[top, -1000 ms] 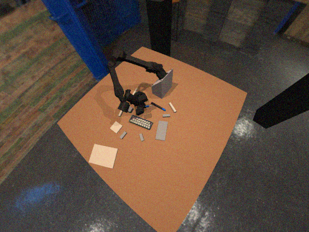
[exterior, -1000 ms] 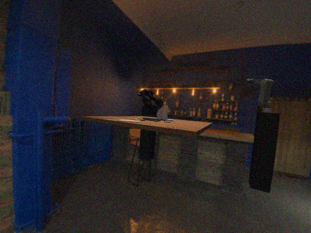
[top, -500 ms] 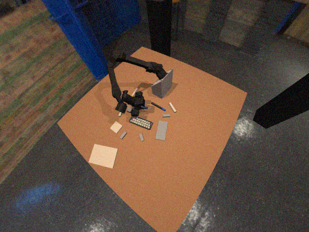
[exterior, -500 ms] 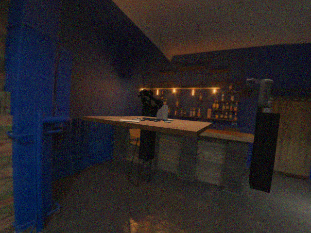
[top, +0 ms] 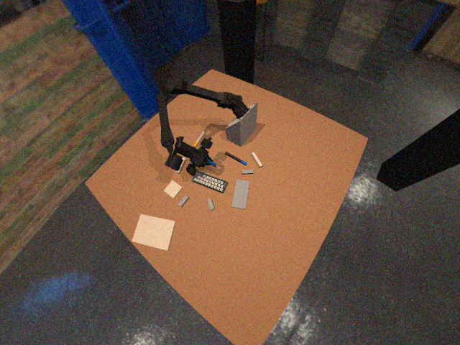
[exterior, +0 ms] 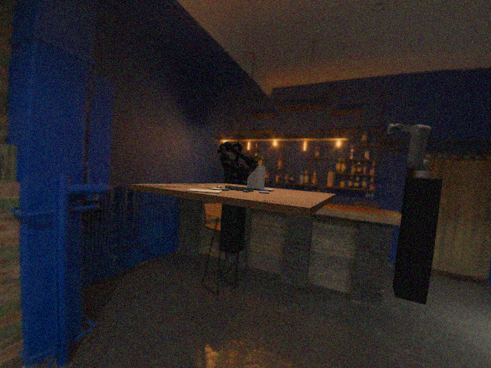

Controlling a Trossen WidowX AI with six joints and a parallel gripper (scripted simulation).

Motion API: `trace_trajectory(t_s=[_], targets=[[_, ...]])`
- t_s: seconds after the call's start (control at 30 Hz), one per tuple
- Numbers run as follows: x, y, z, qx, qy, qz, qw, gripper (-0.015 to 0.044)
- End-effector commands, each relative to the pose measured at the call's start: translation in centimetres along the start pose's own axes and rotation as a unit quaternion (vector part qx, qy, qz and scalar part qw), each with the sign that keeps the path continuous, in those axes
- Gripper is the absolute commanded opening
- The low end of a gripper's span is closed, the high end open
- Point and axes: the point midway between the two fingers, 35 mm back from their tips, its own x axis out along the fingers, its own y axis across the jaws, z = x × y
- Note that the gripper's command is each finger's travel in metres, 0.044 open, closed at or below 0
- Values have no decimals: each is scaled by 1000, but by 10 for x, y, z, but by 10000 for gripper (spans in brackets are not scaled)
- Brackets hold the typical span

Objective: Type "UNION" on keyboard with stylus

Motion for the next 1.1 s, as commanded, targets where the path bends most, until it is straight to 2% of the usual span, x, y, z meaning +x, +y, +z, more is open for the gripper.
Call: trace_trajectory(t_s=[0.0,0.53,1.07], targets=[[-5,-7,1,73,-16,2,997,0],[-24,-27,4,359,-63,28,931,0],[-45,-45,4,610,-94,77,783,0]])
